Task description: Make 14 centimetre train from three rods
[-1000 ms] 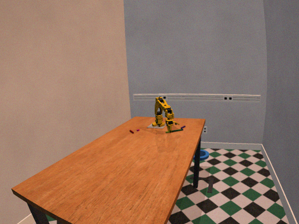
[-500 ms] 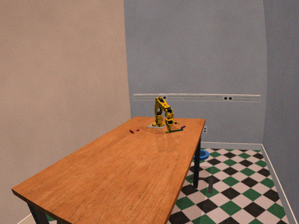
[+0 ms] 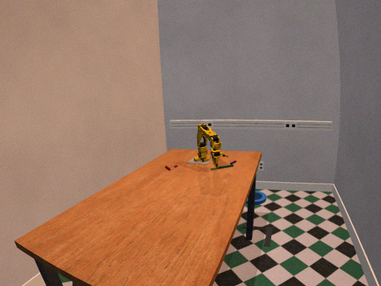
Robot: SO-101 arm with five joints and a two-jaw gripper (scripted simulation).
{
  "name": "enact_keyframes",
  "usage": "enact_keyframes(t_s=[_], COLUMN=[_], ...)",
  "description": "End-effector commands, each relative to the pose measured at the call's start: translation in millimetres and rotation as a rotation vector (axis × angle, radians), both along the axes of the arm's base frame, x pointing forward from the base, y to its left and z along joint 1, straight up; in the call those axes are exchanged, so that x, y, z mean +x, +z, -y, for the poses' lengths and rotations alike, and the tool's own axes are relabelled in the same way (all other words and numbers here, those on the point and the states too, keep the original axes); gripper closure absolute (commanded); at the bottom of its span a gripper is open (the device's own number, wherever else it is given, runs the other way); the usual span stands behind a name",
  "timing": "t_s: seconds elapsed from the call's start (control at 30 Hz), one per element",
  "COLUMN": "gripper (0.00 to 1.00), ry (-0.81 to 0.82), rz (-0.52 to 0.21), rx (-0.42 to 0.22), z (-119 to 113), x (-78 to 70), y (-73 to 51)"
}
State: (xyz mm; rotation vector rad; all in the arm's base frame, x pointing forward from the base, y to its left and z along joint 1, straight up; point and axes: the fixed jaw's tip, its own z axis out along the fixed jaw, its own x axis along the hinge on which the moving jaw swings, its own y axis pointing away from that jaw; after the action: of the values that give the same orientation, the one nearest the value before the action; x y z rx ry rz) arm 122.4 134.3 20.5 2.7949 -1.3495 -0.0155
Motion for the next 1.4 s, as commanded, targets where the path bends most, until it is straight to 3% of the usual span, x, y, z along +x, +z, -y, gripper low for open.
enact_keyframes(t_s=[0.0,0.33,0.97,1.37], gripper=[0.83,0.83,0.83,0.83], ry=[0.003,0.003,0.003,0.003], rz=[0.013,0.013,0.013,0.013], rx=[0.016,0.016,0.016,0.016], z=[-3,-4,-4,-4], x=[0.0,0.2,0.6,0.5], y=[5.4,8.0,33.7,35.4])
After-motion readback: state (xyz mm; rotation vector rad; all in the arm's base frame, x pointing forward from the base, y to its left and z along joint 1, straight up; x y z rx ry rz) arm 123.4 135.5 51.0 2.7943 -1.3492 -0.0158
